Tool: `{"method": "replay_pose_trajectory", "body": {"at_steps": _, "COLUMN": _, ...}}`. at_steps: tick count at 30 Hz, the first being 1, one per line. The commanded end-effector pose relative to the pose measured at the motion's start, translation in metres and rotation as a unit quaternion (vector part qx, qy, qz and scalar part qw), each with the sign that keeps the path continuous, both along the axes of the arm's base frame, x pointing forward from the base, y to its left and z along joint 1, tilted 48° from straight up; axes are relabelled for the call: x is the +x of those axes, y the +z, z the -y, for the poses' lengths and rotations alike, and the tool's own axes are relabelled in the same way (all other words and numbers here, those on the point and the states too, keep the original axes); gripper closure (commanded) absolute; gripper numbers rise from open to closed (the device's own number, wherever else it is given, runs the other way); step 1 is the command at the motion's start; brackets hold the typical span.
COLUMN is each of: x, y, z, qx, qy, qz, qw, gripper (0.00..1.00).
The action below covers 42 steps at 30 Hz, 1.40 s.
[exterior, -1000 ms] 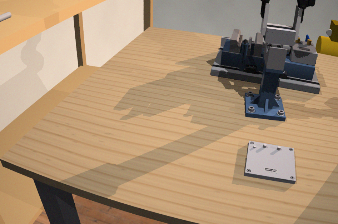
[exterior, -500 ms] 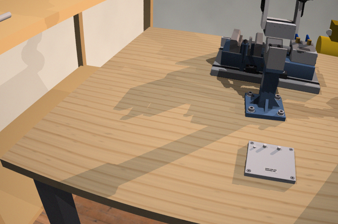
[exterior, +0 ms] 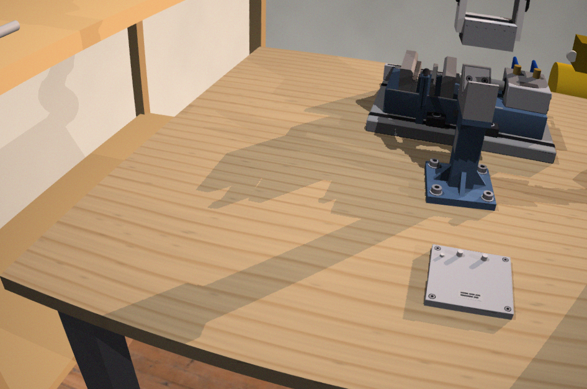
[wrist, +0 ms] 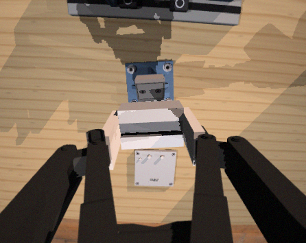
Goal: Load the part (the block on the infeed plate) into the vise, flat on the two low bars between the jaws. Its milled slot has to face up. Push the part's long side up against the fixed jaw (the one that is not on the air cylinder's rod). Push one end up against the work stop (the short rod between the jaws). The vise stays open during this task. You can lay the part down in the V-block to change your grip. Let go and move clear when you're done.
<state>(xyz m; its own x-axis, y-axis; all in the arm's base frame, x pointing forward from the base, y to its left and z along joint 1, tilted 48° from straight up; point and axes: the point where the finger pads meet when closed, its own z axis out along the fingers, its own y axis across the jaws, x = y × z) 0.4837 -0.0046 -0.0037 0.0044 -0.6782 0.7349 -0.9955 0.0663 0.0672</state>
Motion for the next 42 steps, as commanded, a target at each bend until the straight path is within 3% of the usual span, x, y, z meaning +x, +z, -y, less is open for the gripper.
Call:
{"method": "replay_pose_trajectory", "body": {"at_steps": 1, "x": 0.001, "y": 0.006, "z": -0.007, "qx": 0.0, "qy": 0.003, "qz": -0.003, "qw": 1.0, "gripper": 1.0}}
{"method": "replay_pose_trajectory", "body": {"at_steps": 31, "x": 0.002, "y": 0.015, "z": -0.016, "qx": 0.0, "qy": 0.004, "qz": -0.004, "qw": 1.0, "gripper": 1.0}}
{"method": "replay_pose_trajectory", "body": {"at_steps": 42, "x": 0.004, "y": 0.019, "z": -0.012, "qx": 0.006, "qy": 0.02, "qz": -0.024, "qw": 0.999, "gripper": 1.0}}
